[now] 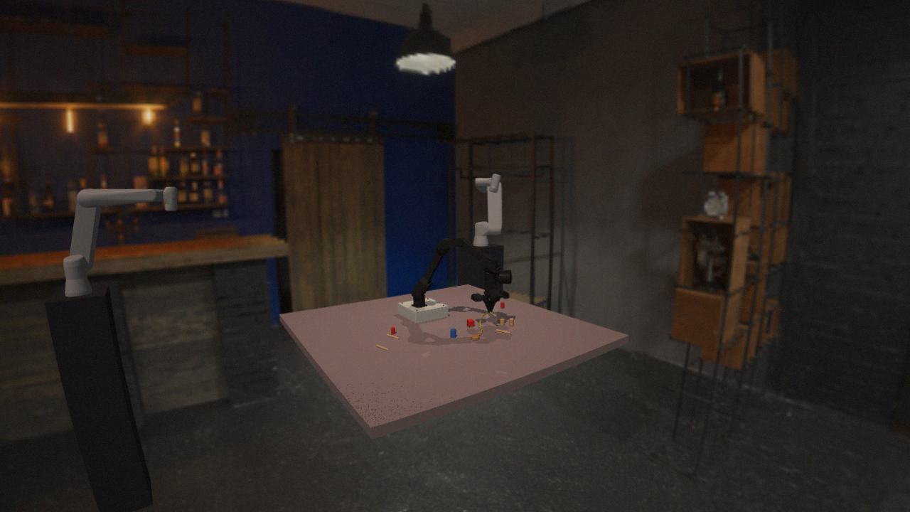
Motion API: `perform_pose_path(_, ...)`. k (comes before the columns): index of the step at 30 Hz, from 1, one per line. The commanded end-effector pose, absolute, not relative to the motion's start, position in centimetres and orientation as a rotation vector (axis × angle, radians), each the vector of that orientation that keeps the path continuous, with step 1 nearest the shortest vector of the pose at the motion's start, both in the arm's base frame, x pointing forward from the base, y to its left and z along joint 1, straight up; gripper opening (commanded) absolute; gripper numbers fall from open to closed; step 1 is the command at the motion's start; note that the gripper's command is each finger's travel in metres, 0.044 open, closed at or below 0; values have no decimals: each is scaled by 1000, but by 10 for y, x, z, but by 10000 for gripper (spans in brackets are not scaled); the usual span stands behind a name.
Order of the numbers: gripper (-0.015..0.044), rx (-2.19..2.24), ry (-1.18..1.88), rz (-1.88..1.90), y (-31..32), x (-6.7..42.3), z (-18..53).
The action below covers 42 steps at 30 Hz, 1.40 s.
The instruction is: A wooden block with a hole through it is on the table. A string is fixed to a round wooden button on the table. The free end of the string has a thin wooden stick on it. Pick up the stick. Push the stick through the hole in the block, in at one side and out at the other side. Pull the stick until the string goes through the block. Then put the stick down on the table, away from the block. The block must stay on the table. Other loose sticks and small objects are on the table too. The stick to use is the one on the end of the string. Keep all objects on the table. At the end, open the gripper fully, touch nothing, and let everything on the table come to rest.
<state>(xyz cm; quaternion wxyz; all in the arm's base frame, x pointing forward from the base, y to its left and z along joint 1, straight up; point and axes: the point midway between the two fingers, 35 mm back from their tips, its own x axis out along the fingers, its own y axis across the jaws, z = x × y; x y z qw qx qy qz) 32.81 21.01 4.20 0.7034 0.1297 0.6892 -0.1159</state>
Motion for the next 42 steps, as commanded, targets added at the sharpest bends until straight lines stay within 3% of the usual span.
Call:
perform_pose_path(1,0,412,1513,-373,209,334,43)
perform_pose_path(42,0,1471,1039,-1403,191,365,44)
